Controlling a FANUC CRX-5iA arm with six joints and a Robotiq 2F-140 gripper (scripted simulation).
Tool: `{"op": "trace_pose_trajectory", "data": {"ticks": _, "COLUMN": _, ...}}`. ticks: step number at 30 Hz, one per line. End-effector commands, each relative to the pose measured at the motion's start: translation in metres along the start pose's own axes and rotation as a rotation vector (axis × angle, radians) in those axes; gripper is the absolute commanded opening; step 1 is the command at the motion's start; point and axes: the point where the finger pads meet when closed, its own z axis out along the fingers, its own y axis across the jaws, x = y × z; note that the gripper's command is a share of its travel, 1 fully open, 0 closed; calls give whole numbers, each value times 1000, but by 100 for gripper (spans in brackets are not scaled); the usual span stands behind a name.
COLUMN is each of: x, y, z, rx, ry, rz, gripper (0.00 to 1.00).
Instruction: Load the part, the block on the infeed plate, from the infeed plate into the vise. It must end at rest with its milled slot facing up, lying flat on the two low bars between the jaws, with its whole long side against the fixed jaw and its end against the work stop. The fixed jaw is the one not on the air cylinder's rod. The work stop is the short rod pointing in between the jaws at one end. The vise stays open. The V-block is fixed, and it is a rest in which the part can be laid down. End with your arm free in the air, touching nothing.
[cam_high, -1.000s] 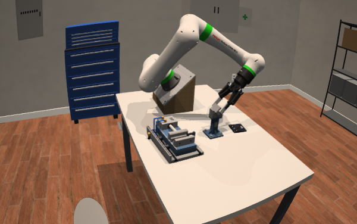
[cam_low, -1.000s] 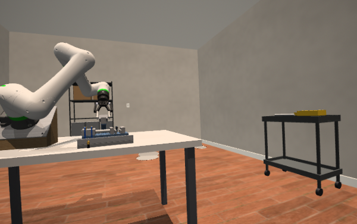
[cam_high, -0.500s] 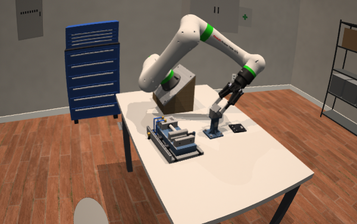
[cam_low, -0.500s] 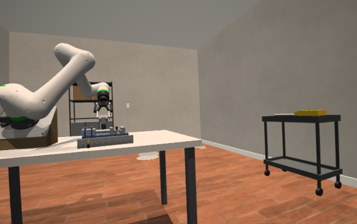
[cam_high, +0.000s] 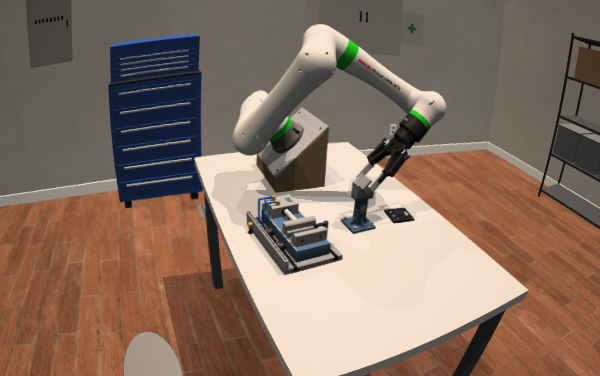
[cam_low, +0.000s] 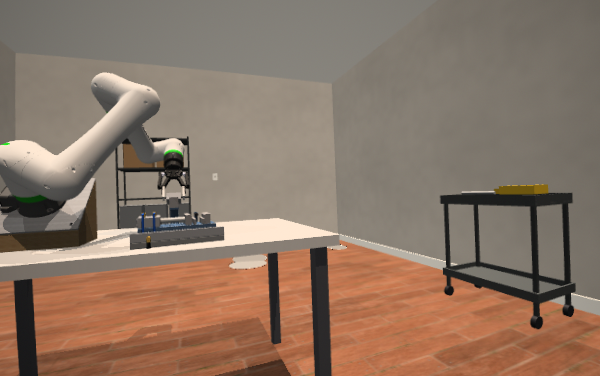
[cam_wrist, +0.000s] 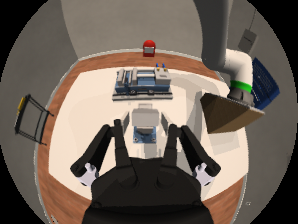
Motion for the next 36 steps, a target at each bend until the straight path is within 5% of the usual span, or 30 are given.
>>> {"op": "trace_pose_trajectory", "data": {"ticks": 1, "x": 0, "y": 0, "z": 0, "rx": 0, "ry": 0, "rz": 0, "gripper": 51}}
{"op": "trace_pose_trajectory", "data": {"ticks": 31, "x": 0, "y": 0, "z": 0, "rx": 0, "ry": 0, "rz": 0, "gripper": 51}}
{"op": "trace_pose_trajectory", "data": {"ticks": 32, "x": 0, "y": 0, "z": 0, "rx": 0, "ry": 0, "rz": 0, "gripper": 0}}
{"op": "trace_pose_trajectory", "data": {"ticks": 36, "x": 0, "y": 0, "z": 0, "rx": 0, "ry": 0, "rz": 0, "gripper": 0}}
